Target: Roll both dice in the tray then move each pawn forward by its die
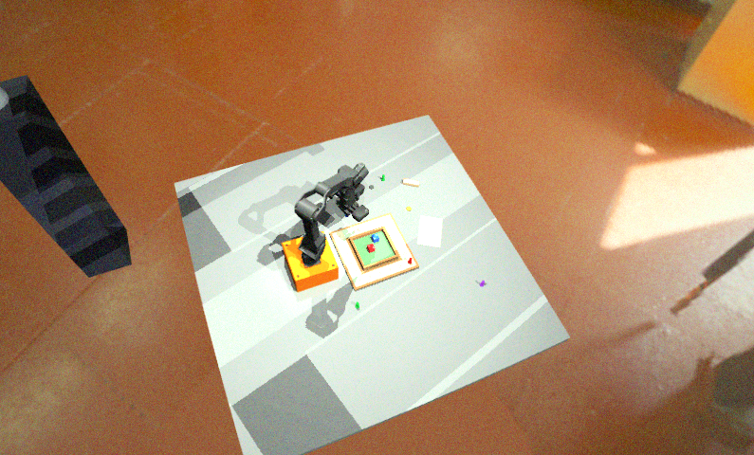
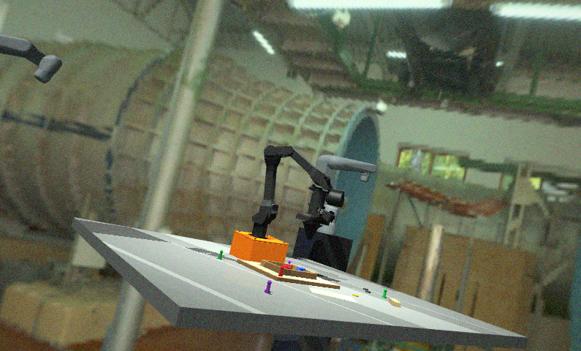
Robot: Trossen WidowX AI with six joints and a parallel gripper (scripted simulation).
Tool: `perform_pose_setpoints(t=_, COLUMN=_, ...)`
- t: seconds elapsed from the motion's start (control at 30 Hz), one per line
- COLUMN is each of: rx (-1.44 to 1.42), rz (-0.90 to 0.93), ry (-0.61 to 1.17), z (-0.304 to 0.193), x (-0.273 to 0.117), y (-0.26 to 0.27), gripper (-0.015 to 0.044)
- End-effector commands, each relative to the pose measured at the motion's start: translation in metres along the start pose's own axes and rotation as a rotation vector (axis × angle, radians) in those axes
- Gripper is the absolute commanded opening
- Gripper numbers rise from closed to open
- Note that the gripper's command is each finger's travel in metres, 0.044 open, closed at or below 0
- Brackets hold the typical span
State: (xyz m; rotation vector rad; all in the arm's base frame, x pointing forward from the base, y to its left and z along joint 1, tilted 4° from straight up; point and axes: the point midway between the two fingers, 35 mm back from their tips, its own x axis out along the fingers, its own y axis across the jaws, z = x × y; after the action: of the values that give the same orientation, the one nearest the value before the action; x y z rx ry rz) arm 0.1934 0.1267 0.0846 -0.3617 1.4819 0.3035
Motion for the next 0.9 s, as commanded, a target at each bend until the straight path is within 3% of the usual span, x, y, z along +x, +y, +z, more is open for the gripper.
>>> perform_pose_setpoints(t=0.0, rx=0.004, rz=-0.005, ry=0.003, z=-0.003, x=-0.003, y=-0.002, gripper=0.0)
perform_pose_setpoints(t=0.87, rx=0.004, rz=-0.009, ry=0.008, z=-0.058, x=0.072, y=-0.034, gripper=0.0)
